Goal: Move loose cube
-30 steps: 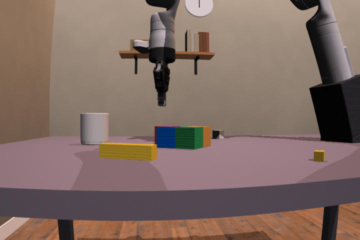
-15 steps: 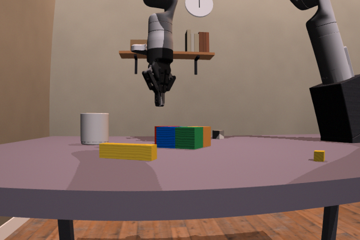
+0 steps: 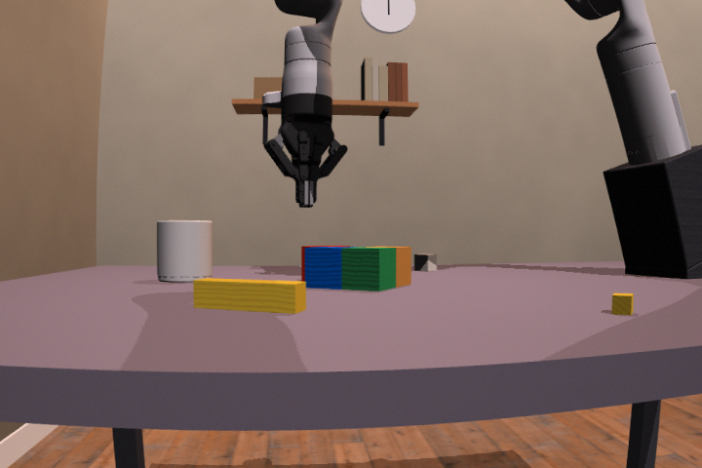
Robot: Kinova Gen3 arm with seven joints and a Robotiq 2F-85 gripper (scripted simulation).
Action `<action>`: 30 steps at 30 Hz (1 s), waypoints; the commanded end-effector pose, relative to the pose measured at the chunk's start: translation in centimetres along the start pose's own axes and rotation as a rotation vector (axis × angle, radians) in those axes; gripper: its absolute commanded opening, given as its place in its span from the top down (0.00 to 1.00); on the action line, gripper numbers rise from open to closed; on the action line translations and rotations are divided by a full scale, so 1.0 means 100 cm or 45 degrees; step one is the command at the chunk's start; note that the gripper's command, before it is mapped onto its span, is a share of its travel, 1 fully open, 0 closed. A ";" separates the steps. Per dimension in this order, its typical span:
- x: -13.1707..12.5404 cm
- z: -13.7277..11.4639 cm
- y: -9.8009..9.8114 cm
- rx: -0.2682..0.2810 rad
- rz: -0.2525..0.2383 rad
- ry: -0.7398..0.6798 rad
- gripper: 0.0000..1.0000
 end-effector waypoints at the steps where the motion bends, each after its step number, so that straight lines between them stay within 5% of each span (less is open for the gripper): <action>1: 0.000 -0.003 0.001 -0.005 0.015 -0.151 0.90; 11: -0.004 -0.007 0.002 -0.001 0.012 -0.535 0.90; 30: -0.009 -0.010 0.003 0.003 0.006 -0.955 0.90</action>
Point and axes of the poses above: the point where the finger pads meet when closed, its own y axis back along the fingers, its own x axis across the jaws, z = x × y, the point moved 5 cm from there along y, back along the fingers, and after that the axes turned 6 degrees about y, right-handed, at the moved point
